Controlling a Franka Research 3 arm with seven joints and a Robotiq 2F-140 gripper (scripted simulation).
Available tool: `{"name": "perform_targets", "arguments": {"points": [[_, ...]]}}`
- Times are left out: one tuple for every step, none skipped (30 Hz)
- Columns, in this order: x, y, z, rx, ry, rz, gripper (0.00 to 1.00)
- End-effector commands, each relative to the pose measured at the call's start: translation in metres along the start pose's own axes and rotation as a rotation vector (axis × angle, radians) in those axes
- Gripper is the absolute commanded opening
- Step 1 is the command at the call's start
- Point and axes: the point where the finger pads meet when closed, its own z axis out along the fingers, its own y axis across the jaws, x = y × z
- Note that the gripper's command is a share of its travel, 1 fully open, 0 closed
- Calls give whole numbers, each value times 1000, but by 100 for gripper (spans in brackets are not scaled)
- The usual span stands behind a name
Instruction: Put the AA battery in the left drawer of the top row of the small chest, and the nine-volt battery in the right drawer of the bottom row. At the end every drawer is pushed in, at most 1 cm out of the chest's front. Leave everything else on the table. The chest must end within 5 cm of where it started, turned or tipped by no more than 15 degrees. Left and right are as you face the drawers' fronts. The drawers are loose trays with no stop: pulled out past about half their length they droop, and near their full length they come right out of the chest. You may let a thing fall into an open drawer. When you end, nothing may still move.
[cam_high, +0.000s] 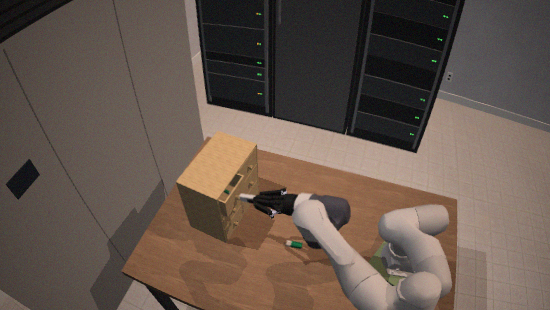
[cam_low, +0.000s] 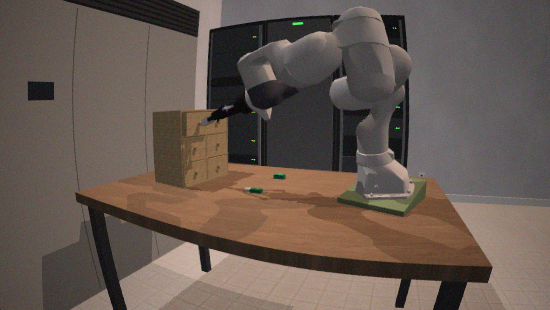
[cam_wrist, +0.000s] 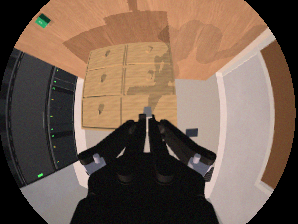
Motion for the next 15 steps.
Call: {"name": "perform_targets", "arguments": {"points": [[0, 3, 5, -7, 4, -5, 0], [-1, 3, 6, -7, 4, -5, 0], [-1, 3, 8, -7, 4, -5, 0], [-2, 3, 9, -7, 4, -5, 0], [-2, 3, 10, -7, 4, -5, 0], [-3, 3, 12, -7, 4, -5, 0], [-3, 3, 13, -7, 4, -5, 0], [-3, 3, 14, -7, 4, -5, 0], [-4, 3, 15, -7, 4, -5, 0], [-4, 3, 16, -7, 4, -5, 0], [-5, 3, 17, -7, 4, -5, 0], [-5, 3, 18, -7, 4, -5, 0], [-5, 3, 19, -7, 4, -5, 0], [-5, 3, 19, -7, 4, -5, 0], [-5, 3, 19, -7, 4, -5, 0]]}}
